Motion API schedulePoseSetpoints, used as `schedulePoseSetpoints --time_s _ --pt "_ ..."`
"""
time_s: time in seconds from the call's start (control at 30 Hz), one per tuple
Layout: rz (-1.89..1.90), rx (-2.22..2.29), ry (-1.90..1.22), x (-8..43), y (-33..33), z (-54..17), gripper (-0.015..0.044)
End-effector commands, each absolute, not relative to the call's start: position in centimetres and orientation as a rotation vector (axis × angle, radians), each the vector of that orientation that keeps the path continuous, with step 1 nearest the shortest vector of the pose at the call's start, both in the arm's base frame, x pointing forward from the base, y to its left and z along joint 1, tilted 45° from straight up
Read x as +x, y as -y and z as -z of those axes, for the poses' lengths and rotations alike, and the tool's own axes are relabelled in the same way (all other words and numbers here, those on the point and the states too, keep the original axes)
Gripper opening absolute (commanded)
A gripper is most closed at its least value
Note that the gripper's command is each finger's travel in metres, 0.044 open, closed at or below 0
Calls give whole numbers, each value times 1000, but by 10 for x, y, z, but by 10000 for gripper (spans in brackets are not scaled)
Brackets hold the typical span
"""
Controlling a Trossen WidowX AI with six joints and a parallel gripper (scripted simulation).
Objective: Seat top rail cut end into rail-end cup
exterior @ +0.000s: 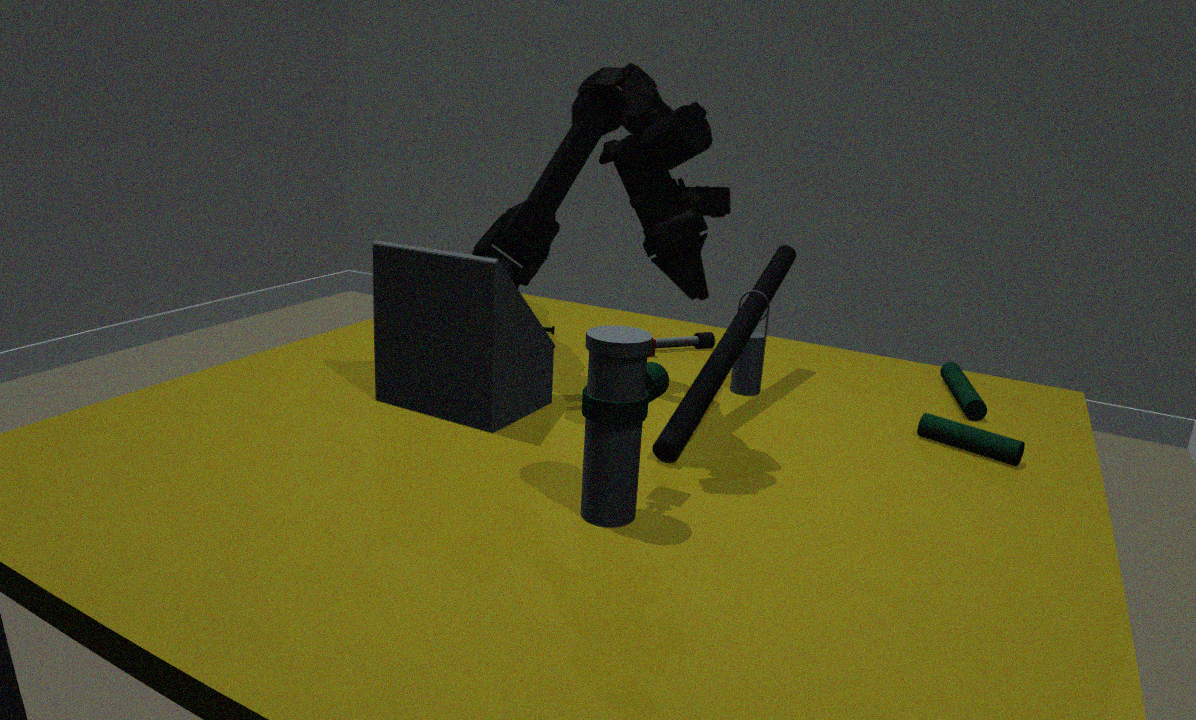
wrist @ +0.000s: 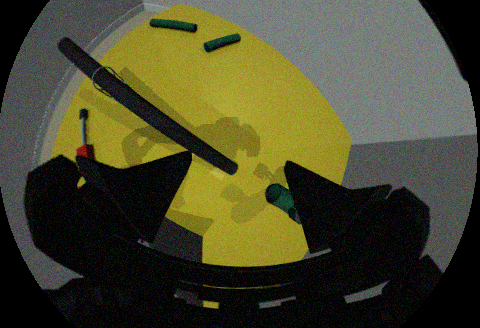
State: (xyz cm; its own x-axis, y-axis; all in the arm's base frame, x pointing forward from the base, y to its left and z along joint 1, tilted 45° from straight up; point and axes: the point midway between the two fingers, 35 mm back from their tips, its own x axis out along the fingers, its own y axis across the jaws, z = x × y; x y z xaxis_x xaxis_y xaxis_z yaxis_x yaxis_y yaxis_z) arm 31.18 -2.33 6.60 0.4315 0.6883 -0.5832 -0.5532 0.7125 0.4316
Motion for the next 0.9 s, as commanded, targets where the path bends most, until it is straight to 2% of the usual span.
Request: schedulePoseSetpoints --time_s 0.0,0.47,0.63,0.87 --pt "-621 569 -962 298 14 -110 440" --pt "-604 607 -993 299 12 -109 440" --pt "-439 904 -1228 302 -6 -101 440" --pt "18 1341 -1601 304 -37 -87 440"
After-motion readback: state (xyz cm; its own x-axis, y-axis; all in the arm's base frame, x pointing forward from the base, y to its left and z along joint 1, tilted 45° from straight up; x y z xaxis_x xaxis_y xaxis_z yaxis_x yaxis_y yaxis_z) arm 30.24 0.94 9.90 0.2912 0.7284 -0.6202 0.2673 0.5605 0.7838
